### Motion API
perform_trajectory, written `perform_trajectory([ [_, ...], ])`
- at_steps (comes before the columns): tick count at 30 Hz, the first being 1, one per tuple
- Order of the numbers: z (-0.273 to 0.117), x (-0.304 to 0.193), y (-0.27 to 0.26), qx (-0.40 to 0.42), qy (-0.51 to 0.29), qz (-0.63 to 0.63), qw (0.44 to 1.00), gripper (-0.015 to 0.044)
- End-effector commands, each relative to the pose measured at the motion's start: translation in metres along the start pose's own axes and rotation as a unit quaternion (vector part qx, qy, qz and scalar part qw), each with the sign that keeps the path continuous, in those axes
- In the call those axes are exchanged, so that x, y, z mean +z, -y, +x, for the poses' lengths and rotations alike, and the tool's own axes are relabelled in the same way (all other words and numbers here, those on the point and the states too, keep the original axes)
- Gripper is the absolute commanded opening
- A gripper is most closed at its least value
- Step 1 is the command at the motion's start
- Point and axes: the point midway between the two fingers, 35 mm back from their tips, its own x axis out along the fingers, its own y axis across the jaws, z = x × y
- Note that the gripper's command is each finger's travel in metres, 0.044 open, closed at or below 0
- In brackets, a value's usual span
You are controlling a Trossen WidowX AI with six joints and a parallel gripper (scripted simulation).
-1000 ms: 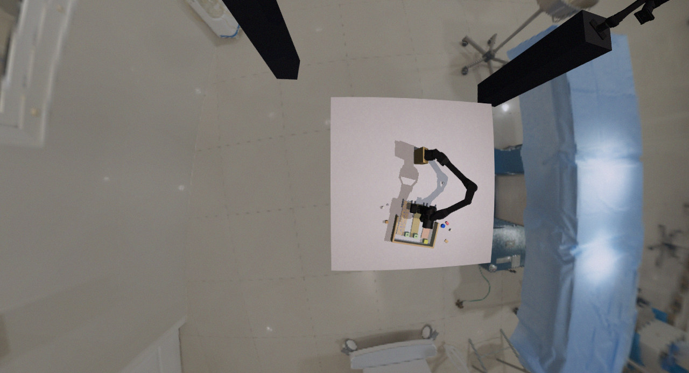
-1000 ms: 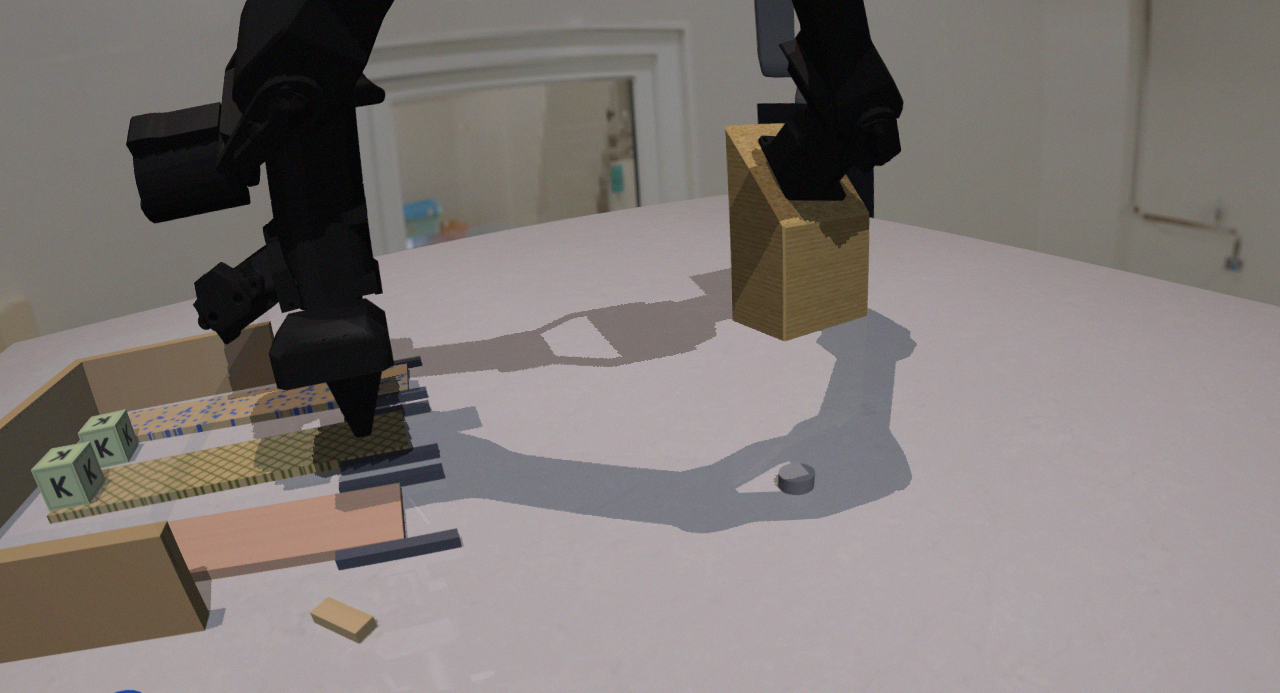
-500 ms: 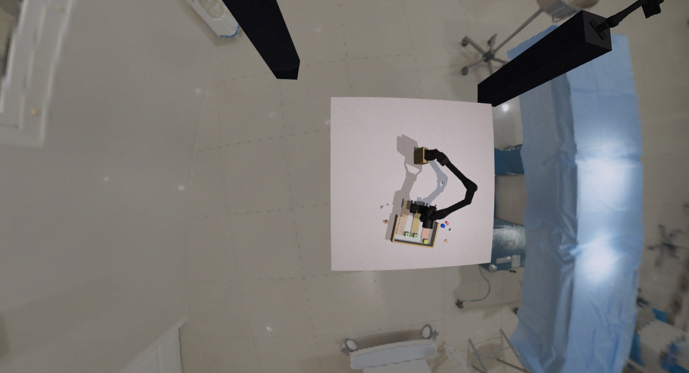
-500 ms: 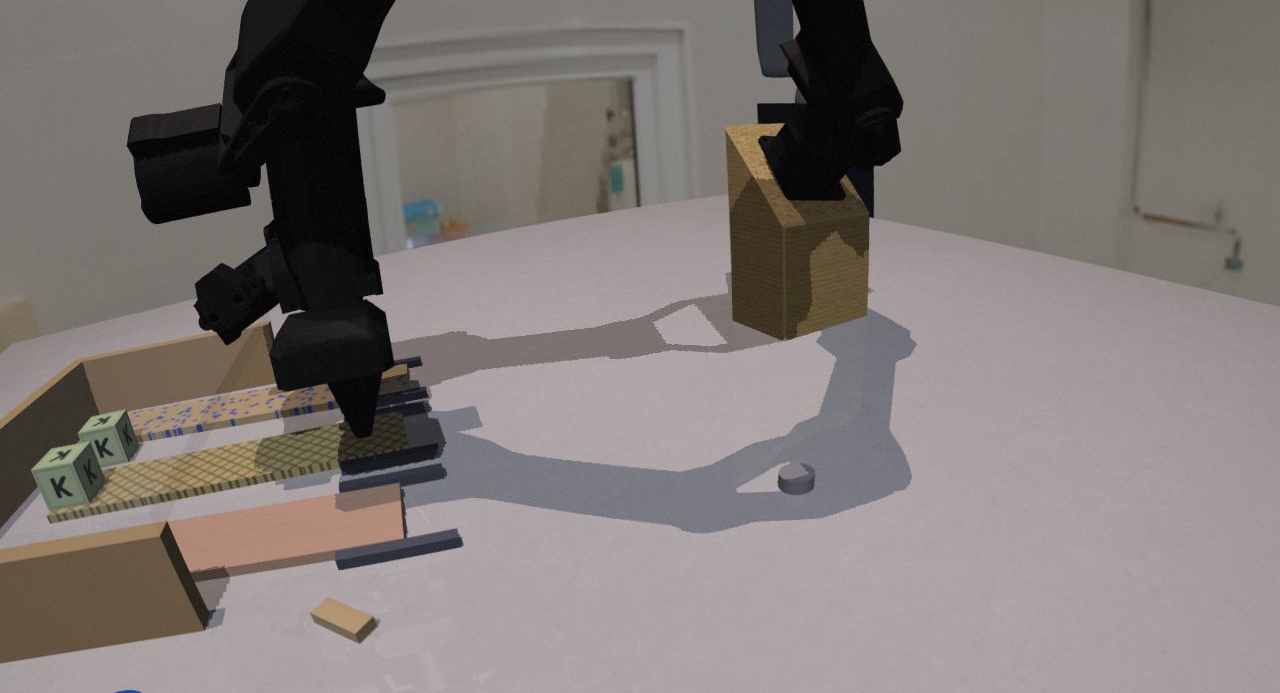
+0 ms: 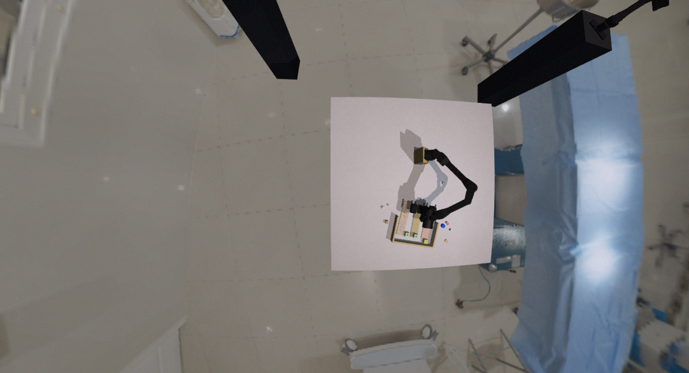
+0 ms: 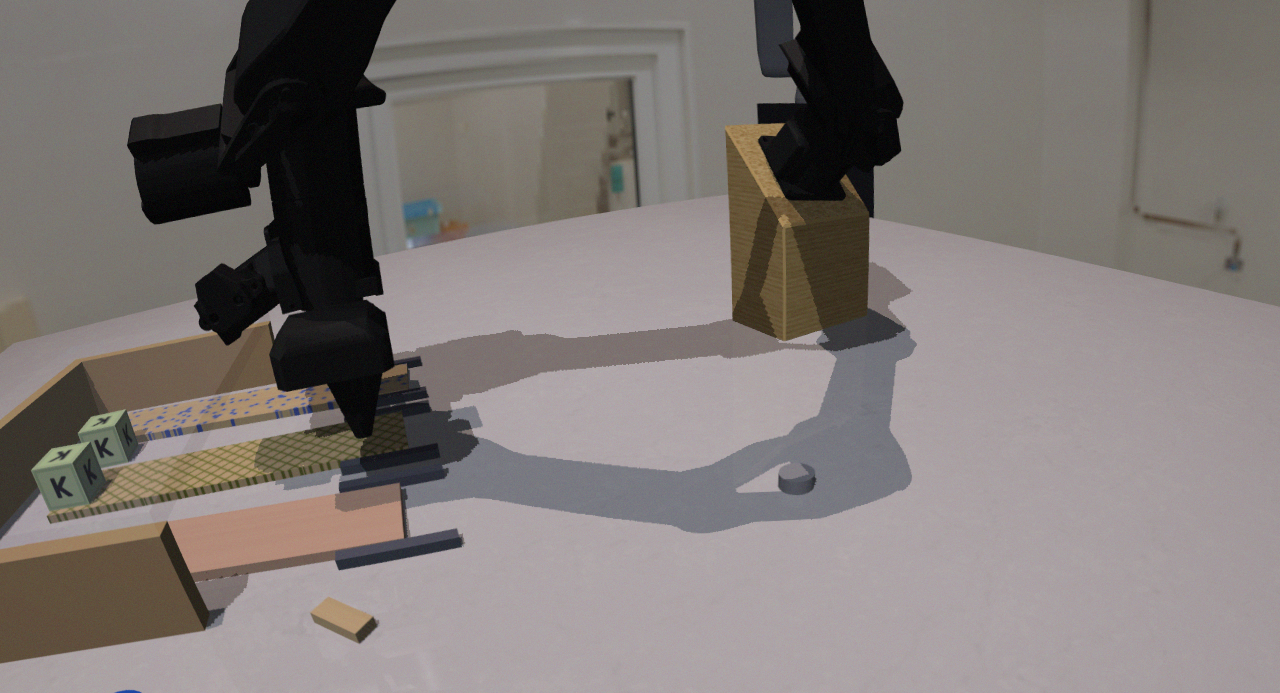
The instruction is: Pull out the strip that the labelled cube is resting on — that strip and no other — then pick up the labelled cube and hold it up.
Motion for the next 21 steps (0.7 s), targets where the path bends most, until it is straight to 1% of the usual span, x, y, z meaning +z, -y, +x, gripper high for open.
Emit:
perform_trajectory([
  [1,0.002,0.000,-0.001,0.002,0.000,0.001,1.000,0.0000],
  [12,0.003,0.000,-0.001,0.002,0.000,0.001,1.000,0.0000],
  [21,0.003,-0.013,0.000,0.002,-0.001,0.002,1.000,0.0000],
])
